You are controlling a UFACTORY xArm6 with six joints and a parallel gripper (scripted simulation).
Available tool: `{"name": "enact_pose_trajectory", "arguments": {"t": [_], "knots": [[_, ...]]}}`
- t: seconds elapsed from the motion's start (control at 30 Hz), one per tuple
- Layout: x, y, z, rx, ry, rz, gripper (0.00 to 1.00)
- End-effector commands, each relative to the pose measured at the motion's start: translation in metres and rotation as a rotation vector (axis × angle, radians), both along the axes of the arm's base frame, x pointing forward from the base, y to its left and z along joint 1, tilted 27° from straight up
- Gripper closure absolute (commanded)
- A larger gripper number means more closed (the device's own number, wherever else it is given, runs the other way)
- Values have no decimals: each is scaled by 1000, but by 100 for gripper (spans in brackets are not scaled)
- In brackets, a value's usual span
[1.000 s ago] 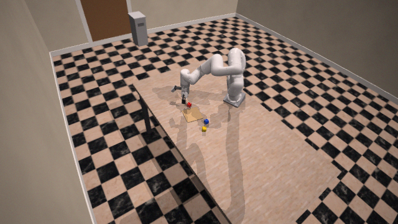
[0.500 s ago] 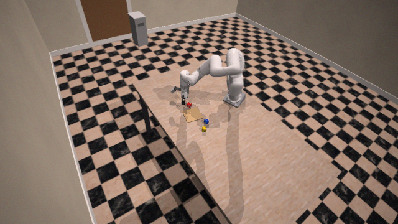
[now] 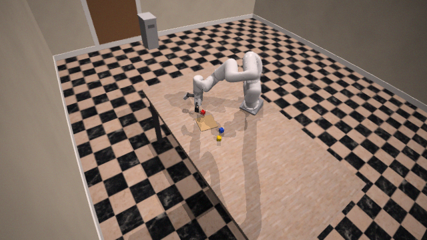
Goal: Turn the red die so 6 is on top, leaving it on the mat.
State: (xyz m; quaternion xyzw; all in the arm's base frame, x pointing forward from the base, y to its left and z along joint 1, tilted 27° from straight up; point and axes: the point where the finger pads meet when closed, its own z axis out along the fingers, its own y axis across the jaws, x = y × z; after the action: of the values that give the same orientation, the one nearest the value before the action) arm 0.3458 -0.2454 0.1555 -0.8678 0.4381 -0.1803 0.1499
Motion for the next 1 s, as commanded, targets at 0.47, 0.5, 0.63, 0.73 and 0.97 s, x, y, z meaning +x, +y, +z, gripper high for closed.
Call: {"name": "enact_pose_trajectory", "arguments": {"t": [0.47, 0.5, 0.63, 0.73, 0.97], "knots": [[1, 0, 1, -2, -2, -1, 0], [1, 1, 2, -2, -2, -1, 0], [1, 12, 3, -2, -2, -1, 0], [2, 29, 6, -2, -2, -1, 0], [4, 69, 11, -2, -2, -1, 0]]}}
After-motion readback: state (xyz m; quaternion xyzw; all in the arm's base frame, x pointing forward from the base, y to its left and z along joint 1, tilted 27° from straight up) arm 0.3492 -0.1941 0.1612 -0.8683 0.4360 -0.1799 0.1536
